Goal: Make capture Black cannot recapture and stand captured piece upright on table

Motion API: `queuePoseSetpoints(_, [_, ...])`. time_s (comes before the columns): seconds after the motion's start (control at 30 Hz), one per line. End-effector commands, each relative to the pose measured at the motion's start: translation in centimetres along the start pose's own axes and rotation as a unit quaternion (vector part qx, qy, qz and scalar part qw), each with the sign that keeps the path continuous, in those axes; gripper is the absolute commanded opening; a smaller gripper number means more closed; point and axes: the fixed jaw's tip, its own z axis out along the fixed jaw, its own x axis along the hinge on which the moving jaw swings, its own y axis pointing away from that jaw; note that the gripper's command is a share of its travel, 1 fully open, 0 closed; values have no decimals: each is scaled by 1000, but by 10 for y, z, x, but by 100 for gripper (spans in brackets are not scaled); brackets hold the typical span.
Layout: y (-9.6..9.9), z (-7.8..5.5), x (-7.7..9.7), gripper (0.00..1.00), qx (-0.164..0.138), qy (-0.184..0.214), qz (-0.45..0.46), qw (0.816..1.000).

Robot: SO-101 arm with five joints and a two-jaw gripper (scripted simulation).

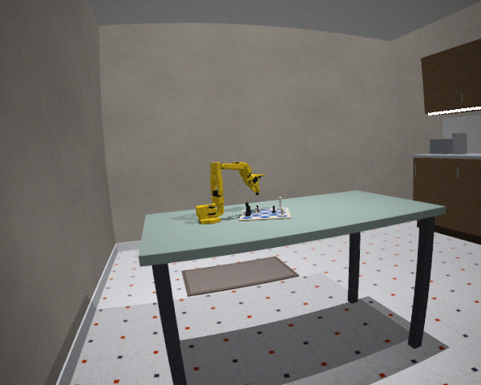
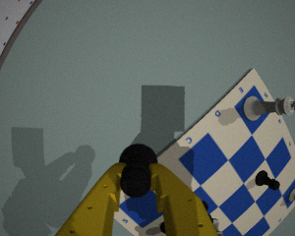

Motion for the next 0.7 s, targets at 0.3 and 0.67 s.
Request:
queuePoseSetpoints(0.3, [11, -2, -3, 0, -11, -5, -15, 1000])
queuePoseSetpoints(0.67, [11, -2, -5, 0, -10, -5, -14, 1000])
